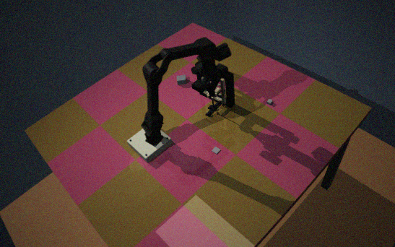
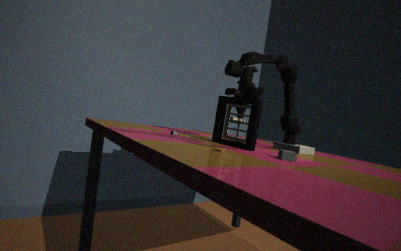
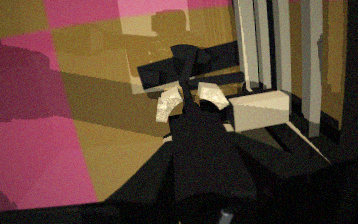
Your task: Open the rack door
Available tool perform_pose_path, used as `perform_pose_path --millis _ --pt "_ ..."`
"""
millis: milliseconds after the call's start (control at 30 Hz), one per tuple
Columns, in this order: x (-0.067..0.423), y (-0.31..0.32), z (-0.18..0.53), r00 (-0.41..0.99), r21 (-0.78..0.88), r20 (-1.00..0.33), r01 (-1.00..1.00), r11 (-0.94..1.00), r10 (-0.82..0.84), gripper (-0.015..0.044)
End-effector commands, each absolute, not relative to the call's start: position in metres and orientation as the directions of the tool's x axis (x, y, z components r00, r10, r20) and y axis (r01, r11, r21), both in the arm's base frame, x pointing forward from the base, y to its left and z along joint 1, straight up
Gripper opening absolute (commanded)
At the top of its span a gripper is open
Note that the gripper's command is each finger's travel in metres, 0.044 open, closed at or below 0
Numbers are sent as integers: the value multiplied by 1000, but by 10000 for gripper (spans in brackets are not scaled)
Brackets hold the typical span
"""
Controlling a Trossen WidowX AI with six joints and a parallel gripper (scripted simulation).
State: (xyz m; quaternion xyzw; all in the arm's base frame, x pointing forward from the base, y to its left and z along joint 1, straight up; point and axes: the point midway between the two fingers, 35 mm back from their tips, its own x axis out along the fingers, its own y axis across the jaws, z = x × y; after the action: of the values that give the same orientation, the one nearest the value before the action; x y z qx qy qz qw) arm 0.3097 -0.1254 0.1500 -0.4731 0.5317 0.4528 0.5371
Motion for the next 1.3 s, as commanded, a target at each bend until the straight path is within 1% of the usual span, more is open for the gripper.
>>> perform_pose_path --millis 0,633,1267 --pt "306 -123 150 30 -32 -999 -971 238 -14 17" --pt "279 -102 148 28 -30 -1000 -825 564 -12 17" --pt "257 -69 147 26 -23 -1000 -613 790 -9 17"
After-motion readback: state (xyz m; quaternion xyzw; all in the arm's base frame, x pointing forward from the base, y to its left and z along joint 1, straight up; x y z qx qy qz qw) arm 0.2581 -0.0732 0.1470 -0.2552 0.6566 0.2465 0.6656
